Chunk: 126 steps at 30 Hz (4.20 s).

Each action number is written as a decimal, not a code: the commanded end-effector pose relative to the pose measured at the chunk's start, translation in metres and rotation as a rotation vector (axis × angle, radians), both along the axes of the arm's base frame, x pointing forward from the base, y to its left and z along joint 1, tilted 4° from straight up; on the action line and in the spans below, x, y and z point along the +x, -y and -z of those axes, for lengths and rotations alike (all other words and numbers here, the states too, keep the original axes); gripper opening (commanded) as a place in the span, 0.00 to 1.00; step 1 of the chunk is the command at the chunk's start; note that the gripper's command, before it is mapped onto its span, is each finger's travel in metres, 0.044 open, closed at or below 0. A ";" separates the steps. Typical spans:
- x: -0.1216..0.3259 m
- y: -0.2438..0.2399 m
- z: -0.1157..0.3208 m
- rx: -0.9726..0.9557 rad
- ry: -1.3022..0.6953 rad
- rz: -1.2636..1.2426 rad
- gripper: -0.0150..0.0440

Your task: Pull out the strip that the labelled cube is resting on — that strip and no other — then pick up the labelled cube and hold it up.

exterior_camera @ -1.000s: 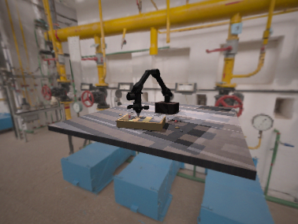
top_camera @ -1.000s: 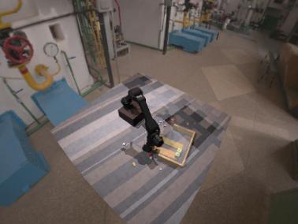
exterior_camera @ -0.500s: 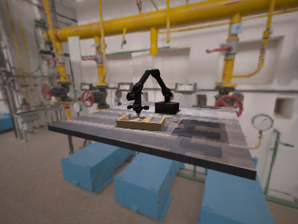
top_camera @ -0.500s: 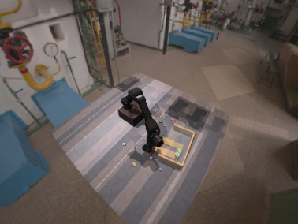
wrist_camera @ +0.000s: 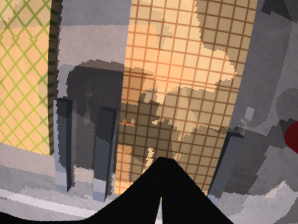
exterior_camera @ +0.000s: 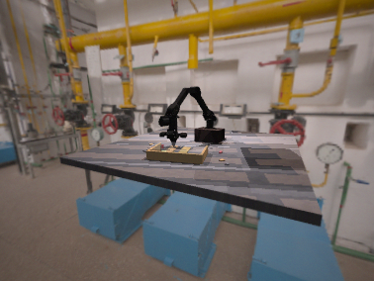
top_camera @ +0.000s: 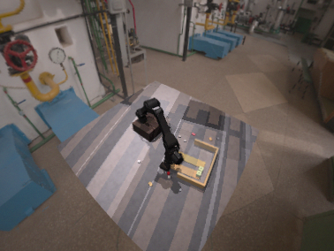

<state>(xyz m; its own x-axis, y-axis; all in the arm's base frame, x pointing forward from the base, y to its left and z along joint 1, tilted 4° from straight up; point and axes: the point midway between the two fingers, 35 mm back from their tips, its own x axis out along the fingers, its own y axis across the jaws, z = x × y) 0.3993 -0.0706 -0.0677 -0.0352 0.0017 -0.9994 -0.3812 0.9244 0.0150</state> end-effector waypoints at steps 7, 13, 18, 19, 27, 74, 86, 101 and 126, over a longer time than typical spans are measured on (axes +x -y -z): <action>0.000 0.000 0.002 -0.002 0.000 -0.007 0.25; 0.000 0.000 0.003 -0.002 0.000 -0.007 0.25; 0.000 0.001 0.003 -0.002 0.000 -0.007 0.25; 0.000 0.001 0.003 -0.002 0.000 -0.007 0.25; 0.000 0.001 0.004 -0.002 0.000 -0.007 0.25; -0.049 0.018 0.006 -0.004 -0.004 -0.007 0.25; -0.067 0.025 0.006 -0.004 -0.005 -0.007 0.25; -0.087 0.032 0.005 -0.005 -0.007 -0.007 0.25; -0.121 0.045 0.004 -0.006 -0.010 -0.007 0.25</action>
<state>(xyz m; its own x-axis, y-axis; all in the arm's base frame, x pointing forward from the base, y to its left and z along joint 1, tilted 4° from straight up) 0.2927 -0.1135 -0.0669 -0.0132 -0.0046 -0.9999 -0.3863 0.9224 0.0009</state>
